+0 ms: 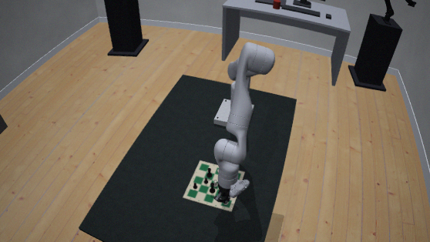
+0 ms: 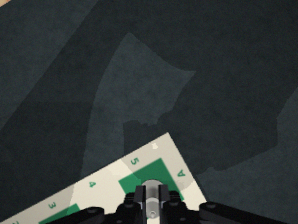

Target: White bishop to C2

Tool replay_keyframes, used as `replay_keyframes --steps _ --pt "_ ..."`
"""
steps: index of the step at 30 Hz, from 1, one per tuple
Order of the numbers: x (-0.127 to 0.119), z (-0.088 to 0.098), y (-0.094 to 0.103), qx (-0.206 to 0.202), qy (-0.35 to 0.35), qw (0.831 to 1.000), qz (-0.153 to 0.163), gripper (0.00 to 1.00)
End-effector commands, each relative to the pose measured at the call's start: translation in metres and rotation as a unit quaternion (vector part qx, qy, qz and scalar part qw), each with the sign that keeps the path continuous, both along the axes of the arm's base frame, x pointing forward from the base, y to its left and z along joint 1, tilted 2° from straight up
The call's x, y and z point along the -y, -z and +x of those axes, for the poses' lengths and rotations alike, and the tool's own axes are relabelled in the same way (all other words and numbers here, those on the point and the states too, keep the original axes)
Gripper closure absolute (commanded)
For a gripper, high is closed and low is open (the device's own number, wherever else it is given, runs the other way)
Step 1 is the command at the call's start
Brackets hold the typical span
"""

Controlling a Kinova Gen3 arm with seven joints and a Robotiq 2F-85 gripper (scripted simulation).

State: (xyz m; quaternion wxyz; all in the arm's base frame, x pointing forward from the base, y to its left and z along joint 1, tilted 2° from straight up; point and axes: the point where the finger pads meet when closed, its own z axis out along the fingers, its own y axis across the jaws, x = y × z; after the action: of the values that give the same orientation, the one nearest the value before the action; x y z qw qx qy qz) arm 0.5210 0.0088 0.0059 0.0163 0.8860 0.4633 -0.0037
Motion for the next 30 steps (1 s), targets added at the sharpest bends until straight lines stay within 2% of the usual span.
replay_keyframes --steps 1,17,22,24,30 --pt "0.000 0.001 -0.001 0.001 0.000 1.000 0.000 1.00" --pt "0.000 0.001 -0.005 0.001 0.000 1.000 0.000 1.00" --pt "-0.001 0.000 -0.030 0.001 0.000 1.000 0.000 1.00" --pt "-0.001 0.000 -0.030 0.001 0.000 1.000 0.000 1.00" --pt "-0.002 0.000 -0.075 0.001 0.000 1.000 0.000 1.00"
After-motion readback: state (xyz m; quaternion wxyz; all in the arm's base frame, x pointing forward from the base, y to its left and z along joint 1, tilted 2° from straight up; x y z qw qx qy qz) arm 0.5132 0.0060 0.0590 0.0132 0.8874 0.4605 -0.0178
